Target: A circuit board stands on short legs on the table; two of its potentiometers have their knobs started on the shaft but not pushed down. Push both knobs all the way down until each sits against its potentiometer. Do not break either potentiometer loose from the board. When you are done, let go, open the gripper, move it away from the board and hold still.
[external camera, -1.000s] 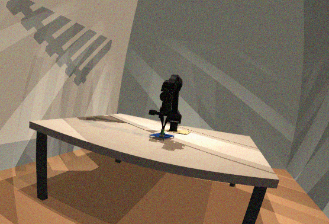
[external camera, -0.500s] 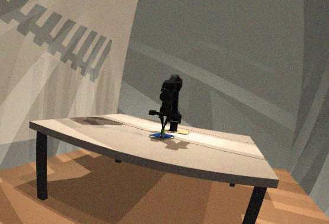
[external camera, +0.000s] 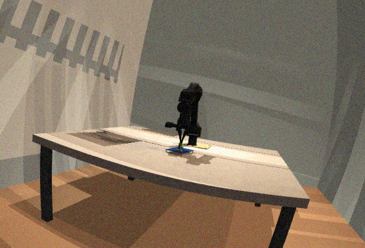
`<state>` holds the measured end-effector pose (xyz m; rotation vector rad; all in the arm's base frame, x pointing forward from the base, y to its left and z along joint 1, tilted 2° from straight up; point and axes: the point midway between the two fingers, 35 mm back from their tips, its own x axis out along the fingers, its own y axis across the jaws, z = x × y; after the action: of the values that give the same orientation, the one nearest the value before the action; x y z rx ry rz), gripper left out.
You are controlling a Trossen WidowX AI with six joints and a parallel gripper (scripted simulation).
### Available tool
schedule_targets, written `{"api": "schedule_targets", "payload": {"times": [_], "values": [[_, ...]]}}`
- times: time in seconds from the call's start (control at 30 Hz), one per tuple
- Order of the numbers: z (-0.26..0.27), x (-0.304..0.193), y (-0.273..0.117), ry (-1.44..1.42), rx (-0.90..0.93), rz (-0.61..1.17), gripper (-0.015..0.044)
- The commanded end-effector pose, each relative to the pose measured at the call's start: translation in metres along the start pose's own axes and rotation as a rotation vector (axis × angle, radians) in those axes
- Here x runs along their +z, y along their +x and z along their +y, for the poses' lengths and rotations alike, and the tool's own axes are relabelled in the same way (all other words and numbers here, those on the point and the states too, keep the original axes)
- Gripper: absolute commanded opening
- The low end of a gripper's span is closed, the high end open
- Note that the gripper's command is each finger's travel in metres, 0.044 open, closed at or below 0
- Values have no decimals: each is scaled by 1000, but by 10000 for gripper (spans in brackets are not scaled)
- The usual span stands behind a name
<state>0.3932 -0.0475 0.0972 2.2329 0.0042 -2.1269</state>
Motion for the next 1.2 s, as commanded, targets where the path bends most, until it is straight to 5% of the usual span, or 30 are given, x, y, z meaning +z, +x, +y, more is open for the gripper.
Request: {"api": "schedule_targets", "payload": {"times": [0.0, 0.8, 1.17], "values": [[2, -1, 15, 2, 3, -22, 0], [2, -2, -22, 2, 3, -22, 0], [-2, 15, -26, -1, -3, -21, 289]]}}
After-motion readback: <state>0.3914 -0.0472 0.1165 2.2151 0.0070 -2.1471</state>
